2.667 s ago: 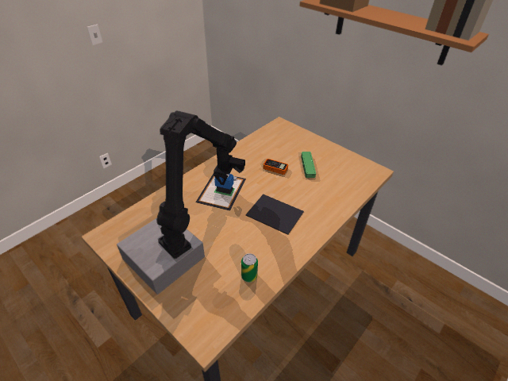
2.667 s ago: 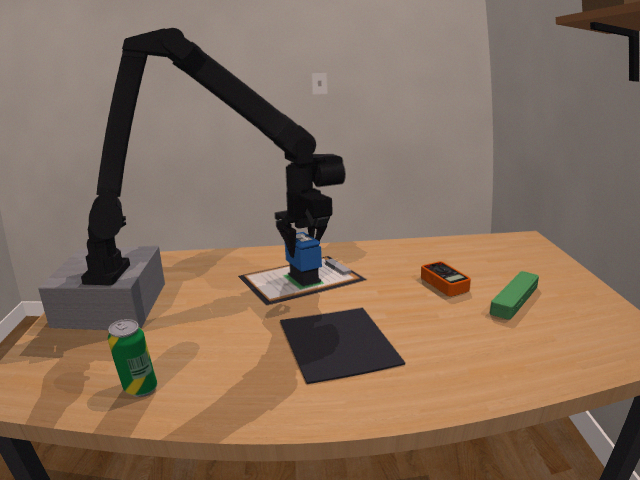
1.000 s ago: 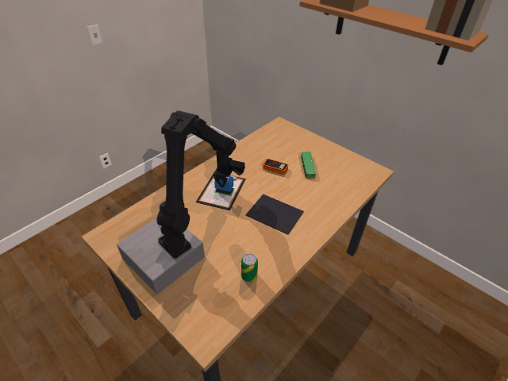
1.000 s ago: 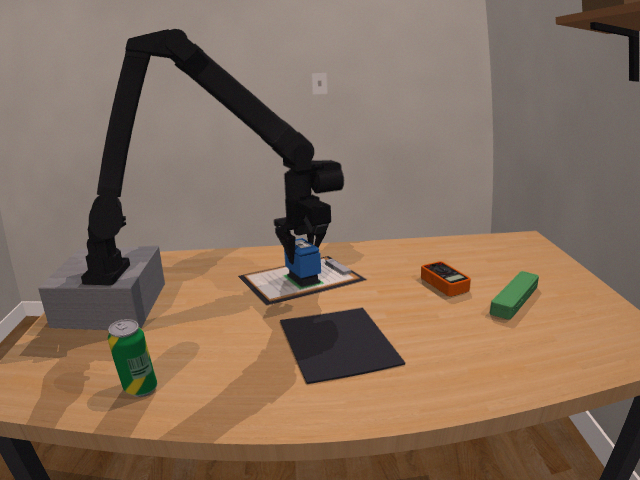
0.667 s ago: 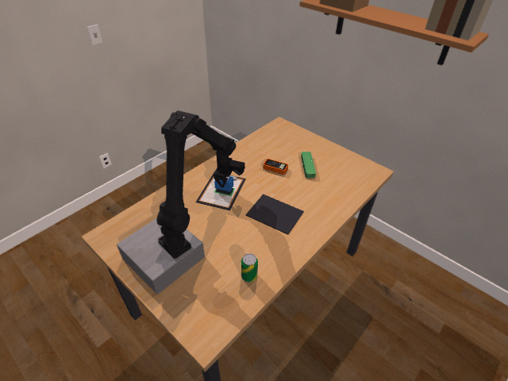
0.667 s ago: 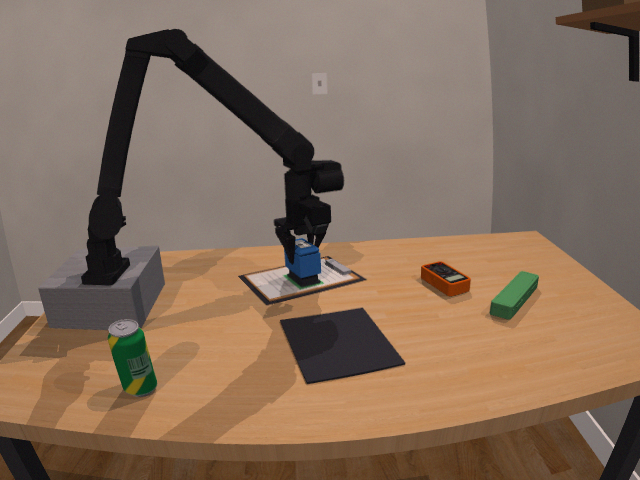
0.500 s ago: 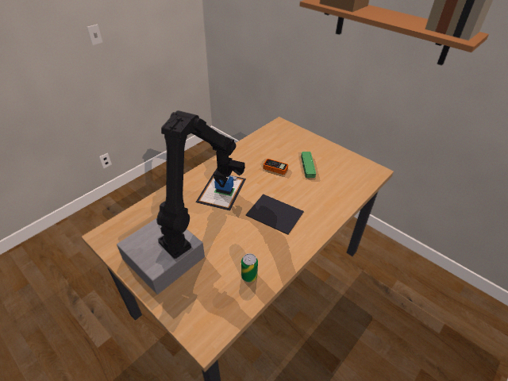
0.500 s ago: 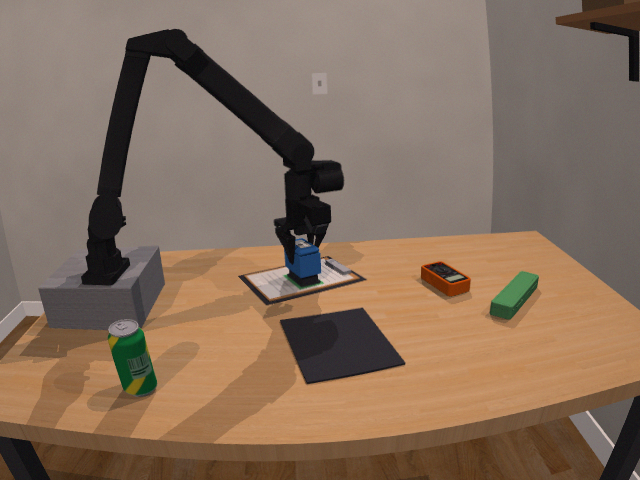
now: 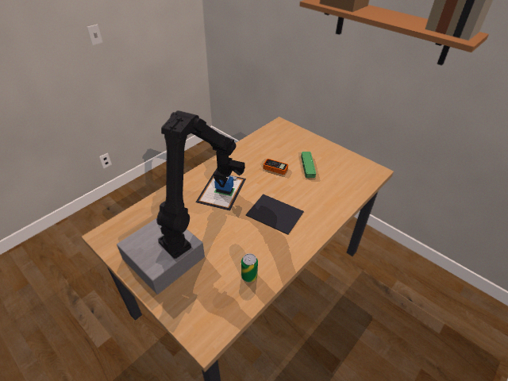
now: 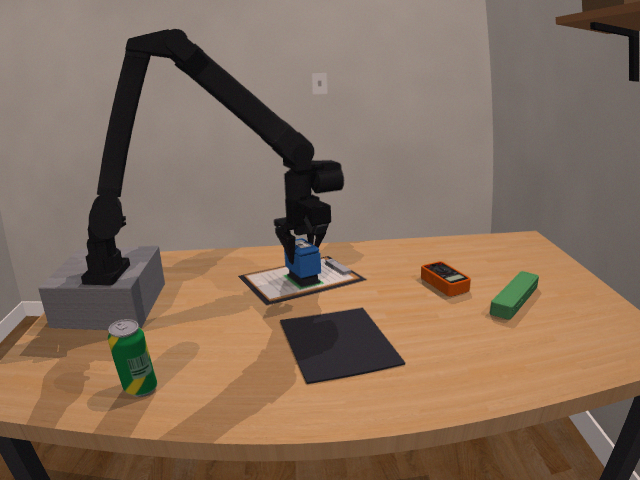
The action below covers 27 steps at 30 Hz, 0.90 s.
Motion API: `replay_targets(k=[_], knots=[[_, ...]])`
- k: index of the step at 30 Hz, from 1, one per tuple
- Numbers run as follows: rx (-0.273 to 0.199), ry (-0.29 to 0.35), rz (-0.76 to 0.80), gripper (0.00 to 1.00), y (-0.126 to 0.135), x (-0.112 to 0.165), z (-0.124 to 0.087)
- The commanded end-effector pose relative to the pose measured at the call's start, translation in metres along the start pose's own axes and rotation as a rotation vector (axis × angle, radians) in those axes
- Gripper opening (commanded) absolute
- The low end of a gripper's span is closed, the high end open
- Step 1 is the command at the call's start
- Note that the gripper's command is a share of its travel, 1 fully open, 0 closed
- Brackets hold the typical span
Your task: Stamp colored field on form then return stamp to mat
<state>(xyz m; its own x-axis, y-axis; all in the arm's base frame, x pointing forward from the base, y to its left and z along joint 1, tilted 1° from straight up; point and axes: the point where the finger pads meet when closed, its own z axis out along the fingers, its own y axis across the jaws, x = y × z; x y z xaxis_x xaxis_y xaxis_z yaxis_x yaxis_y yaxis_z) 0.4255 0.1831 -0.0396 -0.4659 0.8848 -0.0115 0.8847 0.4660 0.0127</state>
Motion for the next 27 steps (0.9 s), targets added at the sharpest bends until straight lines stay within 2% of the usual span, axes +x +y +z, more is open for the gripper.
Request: replay_targets(k=[1, 5, 7, 8, 27], knots=[[0.006, 0.000, -0.003, 0.33, 0.000, -0.004, 0.018], [0.009, 0.001, -0.003, 0.33, -0.002, -0.004, 0.028], [0.009, 0.001, -0.003, 0.33, -0.002, -0.004, 0.028], [-0.012, -0.001, -0.003, 0.33, 0.010, -0.005, 0.024], [-0.009, -0.001, -0.003, 0.33, 0.008, -0.004, 0.026]])
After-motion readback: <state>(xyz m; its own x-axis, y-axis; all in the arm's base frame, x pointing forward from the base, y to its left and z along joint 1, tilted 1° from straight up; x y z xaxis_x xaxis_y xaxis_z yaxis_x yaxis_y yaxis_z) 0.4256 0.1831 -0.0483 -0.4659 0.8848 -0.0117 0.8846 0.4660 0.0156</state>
